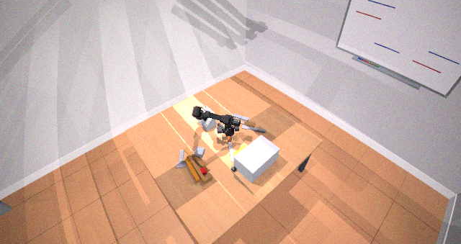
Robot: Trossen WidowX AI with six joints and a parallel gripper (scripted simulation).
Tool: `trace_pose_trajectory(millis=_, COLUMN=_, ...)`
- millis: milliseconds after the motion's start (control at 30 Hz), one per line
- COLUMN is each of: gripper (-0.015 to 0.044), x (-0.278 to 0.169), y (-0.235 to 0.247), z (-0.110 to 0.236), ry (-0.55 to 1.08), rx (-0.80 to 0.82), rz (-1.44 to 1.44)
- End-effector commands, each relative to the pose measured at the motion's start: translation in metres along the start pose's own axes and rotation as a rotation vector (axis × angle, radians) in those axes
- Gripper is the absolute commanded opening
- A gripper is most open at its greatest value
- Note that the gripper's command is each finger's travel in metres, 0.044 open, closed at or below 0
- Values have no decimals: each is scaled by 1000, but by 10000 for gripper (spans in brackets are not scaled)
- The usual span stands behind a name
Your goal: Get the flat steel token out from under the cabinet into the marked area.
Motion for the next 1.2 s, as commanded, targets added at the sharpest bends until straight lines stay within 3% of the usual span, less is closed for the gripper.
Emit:
trace_pose_trajectory(millis=0, gripper=0, x=-1, y=6, z=1, ry=-2, rx=4, rz=2)
trace_pose_trajectory(millis=1167, gripper=0, x=-24, y=43, z=1, ry=-2, rx=6, rz=1)
Point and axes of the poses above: the point midway between the two fingers, 35 mm back from their tips, its own z axis back along the fingers, its own y axis across the jaws, x = y × z, the point moved 5 cm from there along z, back along the fingers, and after that the axes turned 12 degrees about z, right-handed, at the moved point
